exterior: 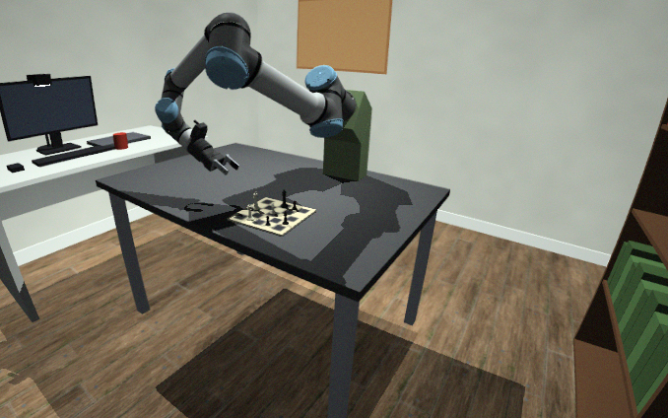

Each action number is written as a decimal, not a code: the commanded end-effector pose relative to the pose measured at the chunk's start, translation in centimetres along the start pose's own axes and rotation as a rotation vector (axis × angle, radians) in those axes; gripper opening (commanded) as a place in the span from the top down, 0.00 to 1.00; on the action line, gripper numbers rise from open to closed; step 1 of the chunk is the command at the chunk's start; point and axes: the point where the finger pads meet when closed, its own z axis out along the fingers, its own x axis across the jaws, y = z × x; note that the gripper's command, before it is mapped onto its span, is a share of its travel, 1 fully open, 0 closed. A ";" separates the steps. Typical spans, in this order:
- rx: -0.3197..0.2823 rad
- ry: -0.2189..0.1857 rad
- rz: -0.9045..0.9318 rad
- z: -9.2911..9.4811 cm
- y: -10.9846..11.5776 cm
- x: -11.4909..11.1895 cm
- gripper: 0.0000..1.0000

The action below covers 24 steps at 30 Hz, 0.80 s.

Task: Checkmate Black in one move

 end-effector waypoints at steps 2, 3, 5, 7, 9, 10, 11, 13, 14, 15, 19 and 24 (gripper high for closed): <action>-0.001 0.000 0.000 -0.1 -0.1 0.0 0.00; -0.001 0.000 -0.001 -0.1 -0.1 0.0 0.00; -0.002 -0.002 -0.003 0.0 -0.1 0.0 0.00; -0.006 -0.007 -0.010 0.0 -0.2 0.0 0.00; -0.012 -0.015 -0.022 0.2 -0.2 0.0 0.00; -0.016 -0.021 -0.031 0.3 -0.3 0.0 0.00; -0.022 -0.028 -0.041 0.4 -0.3 0.0 0.00; -0.035 -0.046 -0.067 0.8 -0.4 0.0 0.00; -0.043 -0.057 -0.083 1.0 -0.5 0.0 0.00; -0.052 -0.069 -0.101 1.2 -0.5 0.0 0.00; -0.074 -0.097 -0.143 1.7 -0.7 0.0 0.00; -0.142 -0.189 -0.284 3.1 -1.2 0.0 0.00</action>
